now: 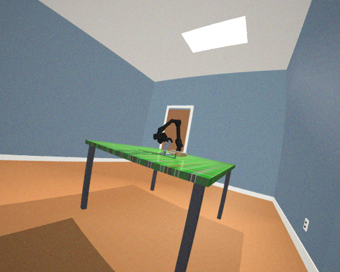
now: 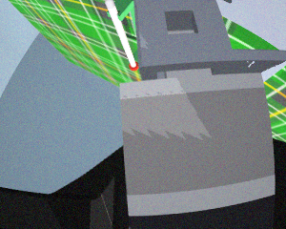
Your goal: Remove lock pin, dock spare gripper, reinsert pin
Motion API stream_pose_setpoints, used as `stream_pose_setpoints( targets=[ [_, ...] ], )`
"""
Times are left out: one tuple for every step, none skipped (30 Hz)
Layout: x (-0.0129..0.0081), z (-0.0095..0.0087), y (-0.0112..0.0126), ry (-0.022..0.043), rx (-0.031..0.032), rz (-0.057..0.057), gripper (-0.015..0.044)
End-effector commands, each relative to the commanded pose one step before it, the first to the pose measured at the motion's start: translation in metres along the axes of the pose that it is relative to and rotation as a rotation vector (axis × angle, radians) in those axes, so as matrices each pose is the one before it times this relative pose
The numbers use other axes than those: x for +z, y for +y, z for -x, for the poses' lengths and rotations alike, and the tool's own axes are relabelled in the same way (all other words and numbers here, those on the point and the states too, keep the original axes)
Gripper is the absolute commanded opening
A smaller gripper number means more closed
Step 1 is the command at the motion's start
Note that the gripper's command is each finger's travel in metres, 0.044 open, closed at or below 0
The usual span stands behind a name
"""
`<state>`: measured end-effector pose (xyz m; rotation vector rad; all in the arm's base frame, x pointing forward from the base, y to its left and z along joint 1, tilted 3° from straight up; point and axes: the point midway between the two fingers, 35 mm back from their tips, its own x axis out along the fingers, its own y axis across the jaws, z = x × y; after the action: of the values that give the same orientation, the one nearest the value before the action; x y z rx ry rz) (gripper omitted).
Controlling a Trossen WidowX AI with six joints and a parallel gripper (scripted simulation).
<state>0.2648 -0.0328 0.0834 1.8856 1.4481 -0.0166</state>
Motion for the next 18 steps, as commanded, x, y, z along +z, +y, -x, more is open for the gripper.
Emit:
stream_pose_setpoints(
  targets=[
    [0.0042, -0.00286, 0.00218, 0.00471, 0.01068, -0.0017, 0.0],
    [0.00108, -0.00059, 0.00009, -0.00003, 0.00003, 0.0001, 0.0],
    [0.00112, -0.00061, 0.00009, -0.00003, 0.00004, 0.0001, 0.0],
    [0.00081, -0.00045, 0.00006, -0.00002, 0.00003, 0.0001, 0.0],
    [0.00049, -0.00027, 0.00004, -0.00001, 0.00002, 0.0001, 0.0],
    [0.00016, -0.00009, 0.00001, 0.0, 0.00001, 0.0, 0.0],
    [0.0, 0.0, 0.0, 0.0, 0.0, 0.0, 0.0],
    [0.0, 0.0, 0.0, 0.0, 0.0, 0.0, 0.0],
    [-0.00234, 0.00074, -0.00286, 0.0002, -0.00883, -0.0053, 0.0],
    [0.0, 0.0, 0.0, 0.0, 0.0, 0.0, 0.0],
    [0.0, 0.0, 0.0, 0.0, 0.0, 0.0, 0.0],
    [0.0, 0.0, 0.0, 0.0, 0.0, 0.0, 0.0],
    [0.0, 0.0, 0.0, 0.0, 0.0, 0.0, 0.0],
    [0.0, 0.0, 0.0, 0.0, 0.0, 0.0, 0.0],
    [0.0, 0.0, 0.0, 0.0, 0.0, 0.0, 0.0],
    [0.0, 0.0, 0.0, 0.0, 0.0, 0.0, 0.0],
    [0.0, 0.0, 0.0, 0.0, 0.0, 0.0, 0.0],
    [0.0, 0.0, 0.0, 0.0, 0.0, 0.0, 0.0]
  ],
)
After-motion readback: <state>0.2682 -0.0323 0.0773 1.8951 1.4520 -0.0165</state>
